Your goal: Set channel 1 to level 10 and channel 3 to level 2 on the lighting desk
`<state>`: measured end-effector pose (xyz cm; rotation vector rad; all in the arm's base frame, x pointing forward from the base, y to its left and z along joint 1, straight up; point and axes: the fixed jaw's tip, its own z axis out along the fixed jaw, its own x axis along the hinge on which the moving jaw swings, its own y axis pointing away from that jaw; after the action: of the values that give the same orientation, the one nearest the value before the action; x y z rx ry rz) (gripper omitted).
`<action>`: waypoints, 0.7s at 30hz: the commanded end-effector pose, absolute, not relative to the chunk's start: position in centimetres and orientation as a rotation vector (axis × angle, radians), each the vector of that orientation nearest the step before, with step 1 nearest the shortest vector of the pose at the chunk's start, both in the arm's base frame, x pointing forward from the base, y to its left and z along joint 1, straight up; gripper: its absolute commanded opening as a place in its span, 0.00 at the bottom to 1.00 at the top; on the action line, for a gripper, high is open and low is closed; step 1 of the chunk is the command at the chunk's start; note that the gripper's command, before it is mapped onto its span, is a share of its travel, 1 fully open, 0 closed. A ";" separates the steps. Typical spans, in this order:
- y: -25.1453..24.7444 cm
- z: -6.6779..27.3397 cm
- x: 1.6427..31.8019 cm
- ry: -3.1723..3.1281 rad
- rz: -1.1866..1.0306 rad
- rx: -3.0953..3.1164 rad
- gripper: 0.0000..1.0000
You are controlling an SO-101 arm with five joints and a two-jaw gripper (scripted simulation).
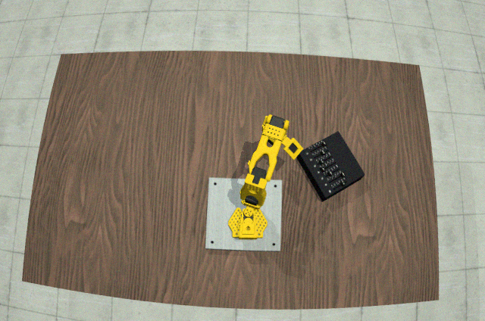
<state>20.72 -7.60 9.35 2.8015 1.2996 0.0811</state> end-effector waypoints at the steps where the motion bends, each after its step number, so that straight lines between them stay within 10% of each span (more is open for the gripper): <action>1: -4.1 9.7 21.5 1.511 0.105 2.688 0.00; 21: 11.6 10.1 16.2 2.474 0.137 1.889 0.00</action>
<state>17.61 9.47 9.96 2.0287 2.3578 0.1178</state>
